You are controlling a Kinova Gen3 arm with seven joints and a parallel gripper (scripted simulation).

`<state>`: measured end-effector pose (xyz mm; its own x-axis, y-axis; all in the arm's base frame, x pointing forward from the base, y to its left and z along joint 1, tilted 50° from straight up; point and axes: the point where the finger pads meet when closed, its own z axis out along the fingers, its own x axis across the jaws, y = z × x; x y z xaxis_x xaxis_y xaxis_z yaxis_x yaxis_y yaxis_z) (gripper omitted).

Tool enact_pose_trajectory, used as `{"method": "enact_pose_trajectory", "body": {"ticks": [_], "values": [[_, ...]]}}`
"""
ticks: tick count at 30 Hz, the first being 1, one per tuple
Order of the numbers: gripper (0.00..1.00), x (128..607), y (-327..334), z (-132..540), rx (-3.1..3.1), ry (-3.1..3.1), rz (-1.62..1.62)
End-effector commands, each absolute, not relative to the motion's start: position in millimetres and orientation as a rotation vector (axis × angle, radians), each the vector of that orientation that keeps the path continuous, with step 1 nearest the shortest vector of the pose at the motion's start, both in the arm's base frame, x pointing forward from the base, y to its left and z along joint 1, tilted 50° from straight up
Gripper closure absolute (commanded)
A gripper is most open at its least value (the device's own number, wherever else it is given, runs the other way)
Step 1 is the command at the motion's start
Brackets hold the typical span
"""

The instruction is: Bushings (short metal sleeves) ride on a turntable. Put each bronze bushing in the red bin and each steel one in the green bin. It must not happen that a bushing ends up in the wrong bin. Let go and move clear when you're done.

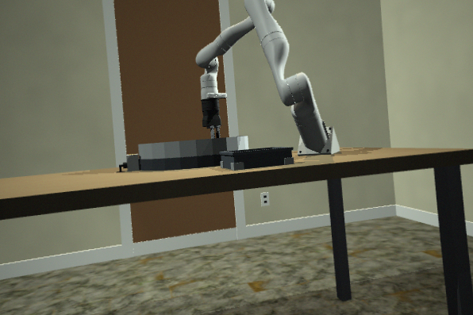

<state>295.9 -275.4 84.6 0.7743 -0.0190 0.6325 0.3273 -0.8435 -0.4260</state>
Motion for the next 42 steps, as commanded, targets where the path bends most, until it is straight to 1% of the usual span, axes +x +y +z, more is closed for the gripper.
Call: {"method": "enact_pose_trajectory", "body": {"ticks": [1,19,20,42], "values": [[0.55,297.6,-273.2,82.7,-2.438,-0.232,-0.877],[0.55,302.0,-268.8,77.5,-2.438,-0.232,-0.877],[1.0,301.9,-268.9,77.5,-2.438,-0.232,-0.877],[1.0,304.0,-269.4,79.0,-2.437,-0.231,-0.882]]}}
